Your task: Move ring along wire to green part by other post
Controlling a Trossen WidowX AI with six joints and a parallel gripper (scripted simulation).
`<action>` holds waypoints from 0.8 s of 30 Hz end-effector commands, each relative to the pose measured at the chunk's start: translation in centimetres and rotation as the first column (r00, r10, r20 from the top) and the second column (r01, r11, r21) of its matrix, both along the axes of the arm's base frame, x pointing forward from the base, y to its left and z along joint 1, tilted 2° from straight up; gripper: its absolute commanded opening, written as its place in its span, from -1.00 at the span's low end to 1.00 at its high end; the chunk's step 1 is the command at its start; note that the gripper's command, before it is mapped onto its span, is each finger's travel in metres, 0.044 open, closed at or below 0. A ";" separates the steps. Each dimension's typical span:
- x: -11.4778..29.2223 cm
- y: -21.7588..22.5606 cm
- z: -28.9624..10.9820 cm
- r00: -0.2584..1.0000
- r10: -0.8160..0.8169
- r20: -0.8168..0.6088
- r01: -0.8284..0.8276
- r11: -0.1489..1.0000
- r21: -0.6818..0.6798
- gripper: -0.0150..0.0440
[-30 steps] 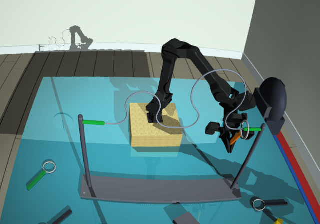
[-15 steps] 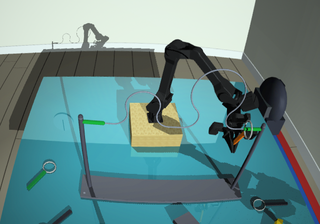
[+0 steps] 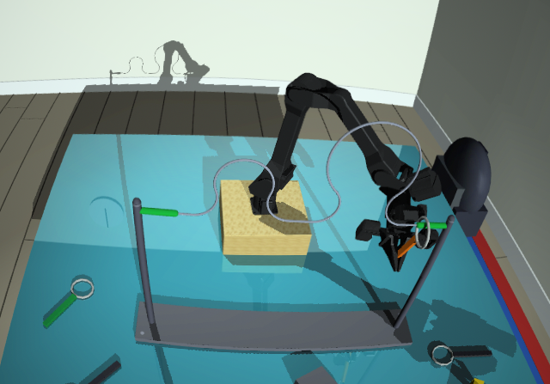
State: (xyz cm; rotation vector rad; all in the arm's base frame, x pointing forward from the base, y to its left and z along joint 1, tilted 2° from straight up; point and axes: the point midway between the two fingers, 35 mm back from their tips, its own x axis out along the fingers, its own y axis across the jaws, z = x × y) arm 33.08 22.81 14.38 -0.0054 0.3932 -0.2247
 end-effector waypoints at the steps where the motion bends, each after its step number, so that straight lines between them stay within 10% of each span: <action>1: 0.0 -0.1 -0.3 1.000 -0.005 0.002 0.005 1.000 0.000 -1.00; 18: 0.0 -0.1 -0.3 1.000 -0.005 0.002 0.005 1.000 0.000 -1.00; 24: 0.0 0.0 -0.2 1.000 0.000 -0.001 0.000 1.000 -0.002 -0.47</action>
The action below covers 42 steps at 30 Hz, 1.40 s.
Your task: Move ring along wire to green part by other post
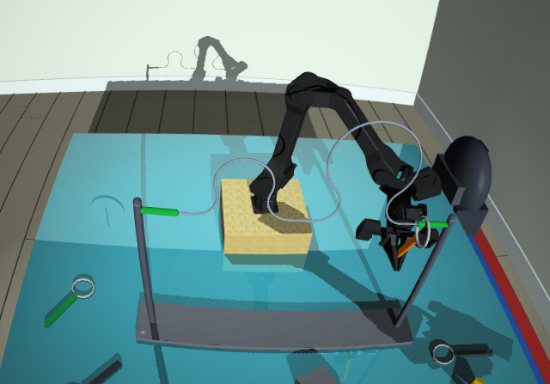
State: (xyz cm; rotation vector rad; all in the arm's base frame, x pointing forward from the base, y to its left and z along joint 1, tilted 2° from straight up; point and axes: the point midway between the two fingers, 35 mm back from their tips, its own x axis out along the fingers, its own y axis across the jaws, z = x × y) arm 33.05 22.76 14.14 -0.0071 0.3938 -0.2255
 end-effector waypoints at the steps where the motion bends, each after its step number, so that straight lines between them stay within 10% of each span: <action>1: 0.0 0.0 0.0 1.000 0.000 0.000 0.000 1.000 0.000 -0.38; 6: -0.2 0.1 0.1 1.000 0.000 -0.001 0.000 1.000 0.000 0.05; 39: -4.5 1.1 1.8 1.000 -0.005 -0.001 0.005 1.000 0.002 0.05; 42: -6.2 1.6 2.3 1.000 -0.002 -0.010 0.002 1.000 0.001 0.32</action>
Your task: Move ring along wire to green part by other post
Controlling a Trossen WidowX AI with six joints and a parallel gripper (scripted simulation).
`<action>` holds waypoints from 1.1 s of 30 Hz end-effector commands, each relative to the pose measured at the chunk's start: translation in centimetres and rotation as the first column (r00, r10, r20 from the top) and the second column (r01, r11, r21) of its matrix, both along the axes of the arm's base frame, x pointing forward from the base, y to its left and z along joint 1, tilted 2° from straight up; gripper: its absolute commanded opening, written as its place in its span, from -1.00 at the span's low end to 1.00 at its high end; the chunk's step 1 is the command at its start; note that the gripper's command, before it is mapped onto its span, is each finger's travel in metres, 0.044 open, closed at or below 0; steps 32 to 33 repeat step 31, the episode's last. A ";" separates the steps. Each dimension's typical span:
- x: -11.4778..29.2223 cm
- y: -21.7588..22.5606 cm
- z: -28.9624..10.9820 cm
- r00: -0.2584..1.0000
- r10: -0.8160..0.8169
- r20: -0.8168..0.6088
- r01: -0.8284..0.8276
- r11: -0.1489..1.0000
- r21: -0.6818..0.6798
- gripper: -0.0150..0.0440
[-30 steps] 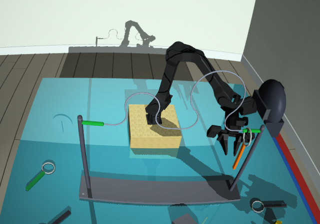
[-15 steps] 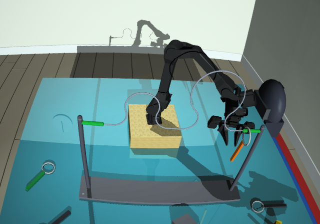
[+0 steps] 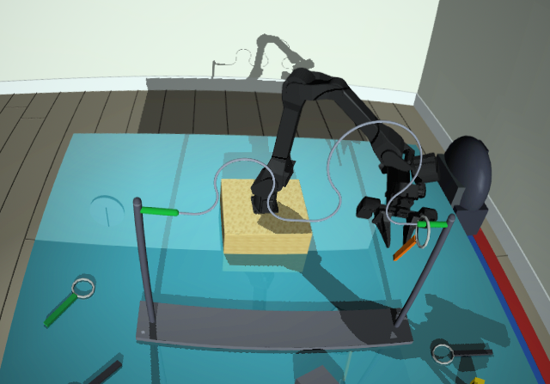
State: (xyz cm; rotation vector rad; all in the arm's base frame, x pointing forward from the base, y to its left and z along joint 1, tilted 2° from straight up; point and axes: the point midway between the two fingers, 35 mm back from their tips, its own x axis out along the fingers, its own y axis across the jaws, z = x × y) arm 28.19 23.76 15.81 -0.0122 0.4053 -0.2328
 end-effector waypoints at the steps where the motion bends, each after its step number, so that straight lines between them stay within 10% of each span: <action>1: -2.5 0.8 1.1 1.000 0.005 0.002 -0.005 1.000 0.005 0.41; 8: -4.1 1.1 2.0 1.000 0.007 0.008 -0.007 1.000 0.004 1.00; 33: -4.1 1.1 2.0 1.000 0.007 0.008 -0.007 1.000 0.004 1.00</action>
